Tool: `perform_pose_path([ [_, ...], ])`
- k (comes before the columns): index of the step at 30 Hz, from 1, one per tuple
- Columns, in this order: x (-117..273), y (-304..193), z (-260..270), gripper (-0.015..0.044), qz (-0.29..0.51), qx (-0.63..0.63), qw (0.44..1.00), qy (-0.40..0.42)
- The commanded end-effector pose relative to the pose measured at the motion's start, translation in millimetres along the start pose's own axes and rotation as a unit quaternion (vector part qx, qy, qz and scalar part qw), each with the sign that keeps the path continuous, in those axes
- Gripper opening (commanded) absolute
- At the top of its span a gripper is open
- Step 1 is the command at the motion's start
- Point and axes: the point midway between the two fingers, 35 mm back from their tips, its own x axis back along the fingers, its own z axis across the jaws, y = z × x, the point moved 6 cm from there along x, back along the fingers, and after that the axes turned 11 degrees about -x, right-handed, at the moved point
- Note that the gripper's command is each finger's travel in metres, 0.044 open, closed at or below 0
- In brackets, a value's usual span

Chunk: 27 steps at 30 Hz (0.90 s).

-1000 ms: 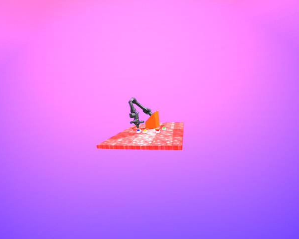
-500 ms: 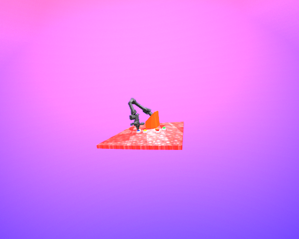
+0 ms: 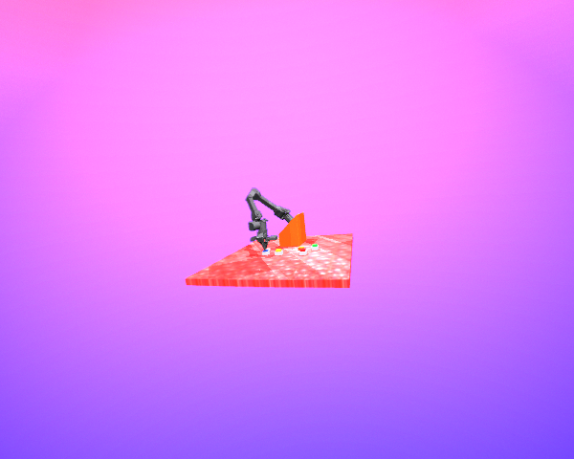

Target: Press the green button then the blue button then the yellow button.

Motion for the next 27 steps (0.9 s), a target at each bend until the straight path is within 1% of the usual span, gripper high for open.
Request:
perform_pose_path([
  [1,-1,-1,1,0.0020,0.001,0.004,1.000,0.003],
  [3,3,0,0,0.0020,0.000,0.000,1.000,0.000],
  [6,31,0,1,0.0020,0.001,0.003,1.000,0.003],
  [11,36,0,1,0.0020,0.001,0.003,1.000,0.003],
  [12,44,0,1,0.0020,0.001,0.003,1.000,0.004],
  [15,85,1,1,0.0020,0.001,0.003,1.000,0.005],
  [16,93,0,1,0.0020,0.001,0.003,1.000,0.005],
  [21,96,0,3,0.0020,0.001,0.003,1.000,0.005],
  [23,96,3,27,0.0020,0.001,0.003,1.000,0.008],
  [27,97,-1,95,0.0020,0.002,0.003,1.000,0.009],
])
